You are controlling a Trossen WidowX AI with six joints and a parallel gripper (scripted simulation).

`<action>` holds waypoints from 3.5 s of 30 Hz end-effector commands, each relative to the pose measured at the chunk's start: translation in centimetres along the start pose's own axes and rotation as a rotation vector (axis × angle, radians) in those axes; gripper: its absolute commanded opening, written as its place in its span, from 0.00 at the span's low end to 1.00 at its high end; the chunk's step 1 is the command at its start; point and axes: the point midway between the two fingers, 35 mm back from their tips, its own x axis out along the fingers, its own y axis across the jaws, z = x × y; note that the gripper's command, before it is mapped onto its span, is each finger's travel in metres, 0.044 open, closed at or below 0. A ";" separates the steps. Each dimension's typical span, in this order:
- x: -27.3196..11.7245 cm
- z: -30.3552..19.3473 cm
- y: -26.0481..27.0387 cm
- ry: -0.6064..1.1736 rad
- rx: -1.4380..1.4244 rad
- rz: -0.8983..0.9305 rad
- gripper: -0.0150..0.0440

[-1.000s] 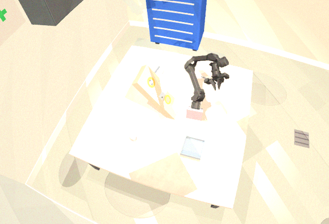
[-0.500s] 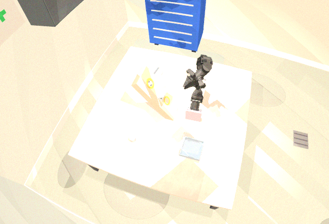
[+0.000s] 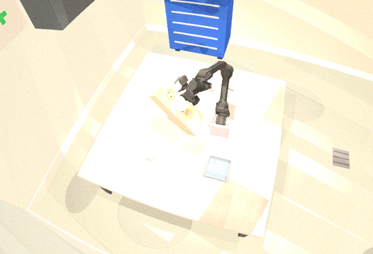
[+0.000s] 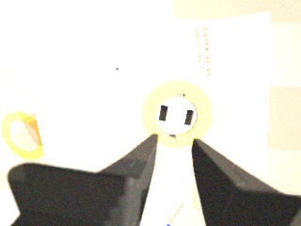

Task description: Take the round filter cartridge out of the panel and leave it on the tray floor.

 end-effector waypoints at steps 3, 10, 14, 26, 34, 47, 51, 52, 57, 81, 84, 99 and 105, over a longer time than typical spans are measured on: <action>1.0 -0.4 -0.6 0.055 0.050 -0.020 0.45; 1.4 -0.3 -0.5 0.054 0.050 -0.017 0.45; 2.1 -0.2 -0.5 0.052 0.051 -0.014 0.45; 4.0 -0.2 -0.5 0.050 0.052 -0.010 0.45; 5.3 -0.4 -0.6 0.051 0.052 -0.013 0.45; 6.6 -0.8 -0.7 0.056 0.051 -0.021 0.45; 6.6 -0.8 -0.7 0.056 0.051 -0.021 0.45; 6.6 -0.8 -0.7 0.056 0.051 -0.021 0.45; 6.6 -0.7 -0.6 0.056 0.051 -0.021 0.45; 6.7 -0.6 -0.8 0.056 0.051 -0.022 0.45; 6.9 -0.6 -0.8 0.056 0.051 -0.022 0.45; 7.1 -0.7 -0.7 0.056 0.051 -0.022 0.45; 7.3 -0.7 -0.7 0.056 0.051 -0.022 0.45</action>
